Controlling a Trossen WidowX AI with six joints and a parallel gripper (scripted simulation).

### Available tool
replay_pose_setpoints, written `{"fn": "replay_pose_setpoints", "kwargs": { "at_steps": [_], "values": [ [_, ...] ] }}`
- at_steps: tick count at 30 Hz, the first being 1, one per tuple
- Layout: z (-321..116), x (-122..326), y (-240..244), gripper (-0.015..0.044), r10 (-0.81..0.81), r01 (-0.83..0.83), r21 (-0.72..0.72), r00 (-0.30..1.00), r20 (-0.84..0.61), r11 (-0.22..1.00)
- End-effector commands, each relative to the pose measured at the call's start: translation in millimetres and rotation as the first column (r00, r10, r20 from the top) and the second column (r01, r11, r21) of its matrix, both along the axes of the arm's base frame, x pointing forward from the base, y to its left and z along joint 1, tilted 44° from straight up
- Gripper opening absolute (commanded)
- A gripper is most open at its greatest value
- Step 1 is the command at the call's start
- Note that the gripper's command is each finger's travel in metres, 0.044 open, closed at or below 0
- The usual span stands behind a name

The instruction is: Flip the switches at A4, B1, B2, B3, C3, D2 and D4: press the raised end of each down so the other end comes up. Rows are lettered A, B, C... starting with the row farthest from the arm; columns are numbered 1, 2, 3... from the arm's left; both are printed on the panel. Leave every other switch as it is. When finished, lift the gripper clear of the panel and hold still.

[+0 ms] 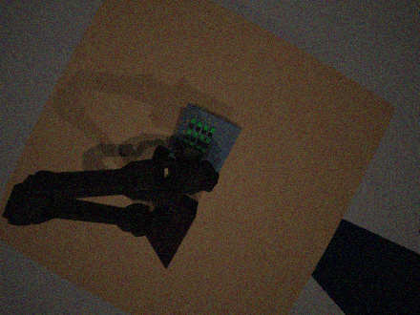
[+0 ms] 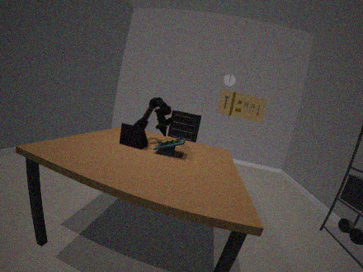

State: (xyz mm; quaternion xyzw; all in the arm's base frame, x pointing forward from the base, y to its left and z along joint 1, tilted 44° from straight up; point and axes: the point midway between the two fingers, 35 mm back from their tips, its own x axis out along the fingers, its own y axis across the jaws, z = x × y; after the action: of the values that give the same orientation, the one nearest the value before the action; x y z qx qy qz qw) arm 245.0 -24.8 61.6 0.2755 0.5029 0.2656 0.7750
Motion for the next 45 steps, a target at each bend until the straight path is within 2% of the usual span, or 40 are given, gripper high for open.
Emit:
{"fn": "replay_pose_setpoints", "kwargs": {
  "at_steps": [1, 9, 17, 45],
  "values": [
    [9, -5, -8, 0.0000, 0.008, -0.008, -0.003, 1.000, 0.001, 1.000],
    [11, -46, 15, 0.0000, 0.008, -0.008, -0.002, 1.000, -0.001, 1.000],
    [-10, -34, 38, 0.0000, -0.009, 0.009, 0.002, 1.000, 0.018, 1.000],
    [-26, -26, 56, 0.0000, -0.010, 0.010, 0.004, 1.000, 0.020, 1.000]
  ]
}}
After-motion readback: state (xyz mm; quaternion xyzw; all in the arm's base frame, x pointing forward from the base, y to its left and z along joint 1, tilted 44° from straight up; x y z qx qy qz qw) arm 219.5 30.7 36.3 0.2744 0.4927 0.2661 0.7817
